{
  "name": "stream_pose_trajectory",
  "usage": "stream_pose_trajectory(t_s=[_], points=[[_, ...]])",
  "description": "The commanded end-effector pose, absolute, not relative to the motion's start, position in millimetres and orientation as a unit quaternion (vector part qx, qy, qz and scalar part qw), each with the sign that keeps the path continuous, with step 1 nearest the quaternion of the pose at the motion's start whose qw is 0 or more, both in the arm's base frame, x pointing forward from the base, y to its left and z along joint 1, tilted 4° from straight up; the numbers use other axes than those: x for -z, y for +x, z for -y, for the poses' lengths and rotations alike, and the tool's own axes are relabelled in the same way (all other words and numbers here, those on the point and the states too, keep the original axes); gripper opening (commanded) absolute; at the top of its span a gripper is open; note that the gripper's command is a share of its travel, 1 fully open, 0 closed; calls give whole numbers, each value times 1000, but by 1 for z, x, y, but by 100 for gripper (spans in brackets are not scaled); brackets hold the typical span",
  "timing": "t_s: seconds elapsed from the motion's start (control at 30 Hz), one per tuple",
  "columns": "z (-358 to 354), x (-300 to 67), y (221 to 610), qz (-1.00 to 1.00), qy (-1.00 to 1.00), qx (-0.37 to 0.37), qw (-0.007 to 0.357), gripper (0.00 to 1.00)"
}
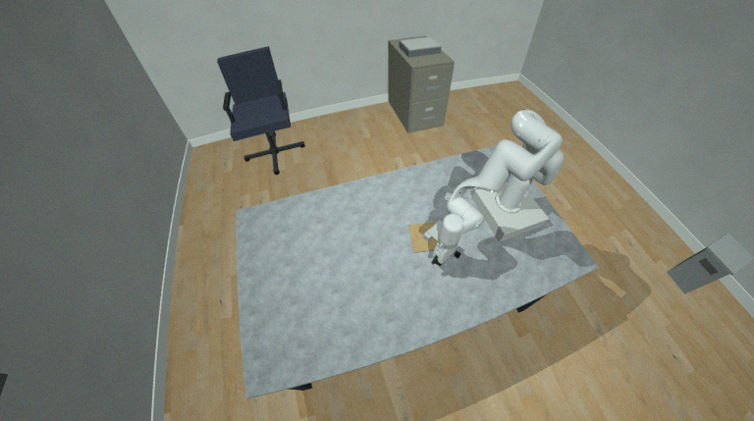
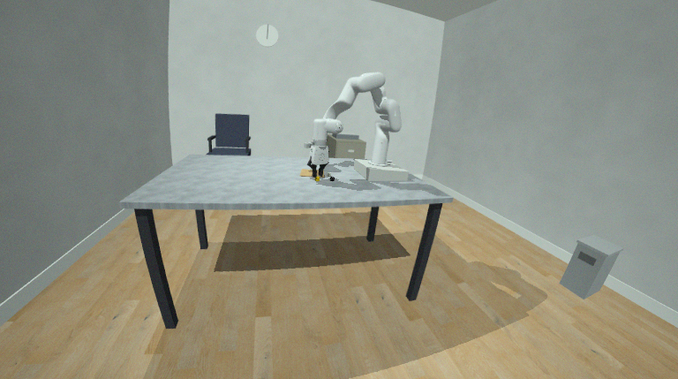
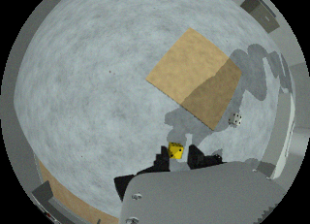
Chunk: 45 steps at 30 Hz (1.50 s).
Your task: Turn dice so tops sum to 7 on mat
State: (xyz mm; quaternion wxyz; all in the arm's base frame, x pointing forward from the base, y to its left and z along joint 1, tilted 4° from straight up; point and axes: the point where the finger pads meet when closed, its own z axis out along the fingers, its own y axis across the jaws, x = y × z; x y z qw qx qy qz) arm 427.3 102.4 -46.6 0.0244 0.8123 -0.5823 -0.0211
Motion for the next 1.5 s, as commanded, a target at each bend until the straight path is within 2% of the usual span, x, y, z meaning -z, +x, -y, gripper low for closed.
stream_pose_trajectory(t_s=[0.0, 1.0, 1.47], points=[[-103, 45, 429, 582, 812, 20, 23, 36], [-103, 46, 429, 582, 812, 20, 23, 36], [-102, 62, 428, 582, 812, 20, 23, 36]])
